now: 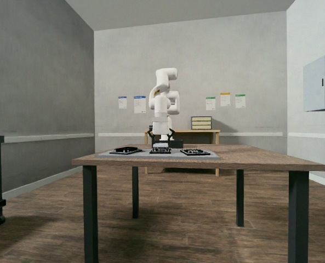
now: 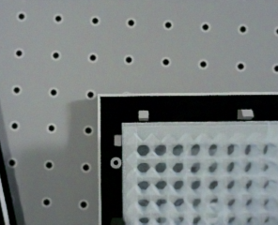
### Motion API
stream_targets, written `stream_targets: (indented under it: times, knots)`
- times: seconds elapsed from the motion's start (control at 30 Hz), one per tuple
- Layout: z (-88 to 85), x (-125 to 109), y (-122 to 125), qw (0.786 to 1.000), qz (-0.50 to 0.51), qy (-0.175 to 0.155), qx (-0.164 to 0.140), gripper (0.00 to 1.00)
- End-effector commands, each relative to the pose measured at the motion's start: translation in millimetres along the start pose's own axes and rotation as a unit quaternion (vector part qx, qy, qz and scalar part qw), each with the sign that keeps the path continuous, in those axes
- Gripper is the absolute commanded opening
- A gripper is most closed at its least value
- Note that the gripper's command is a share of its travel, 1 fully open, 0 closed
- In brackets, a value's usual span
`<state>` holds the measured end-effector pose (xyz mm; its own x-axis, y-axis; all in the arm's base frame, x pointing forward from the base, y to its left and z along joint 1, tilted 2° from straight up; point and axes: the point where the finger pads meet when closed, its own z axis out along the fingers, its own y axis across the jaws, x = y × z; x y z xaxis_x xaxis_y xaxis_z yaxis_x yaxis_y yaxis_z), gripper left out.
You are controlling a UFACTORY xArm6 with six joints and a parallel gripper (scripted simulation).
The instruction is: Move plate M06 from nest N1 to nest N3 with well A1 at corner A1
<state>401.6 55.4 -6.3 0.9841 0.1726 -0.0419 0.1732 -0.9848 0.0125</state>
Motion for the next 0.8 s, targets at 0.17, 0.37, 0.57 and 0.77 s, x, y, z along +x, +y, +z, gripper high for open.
stream_targets:
  times: [0.17, 0.37, 0.57, 0.77]
  knots:
    - [6.5, 2.3, 0.1, 1.000, 0.000, 0.003, 0.000, 0.00]
    - [6.6, 2.3, 0.1, 1.000, 0.000, 0.003, 0.000, 0.00]
    - [6.5, 2.4, 0.1, 1.000, 0.000, 0.003, 0.000, 0.00]
    - [7.2, 2.3, 0.1, 1.000, 0.000, 0.003, 0.000, 0.00]
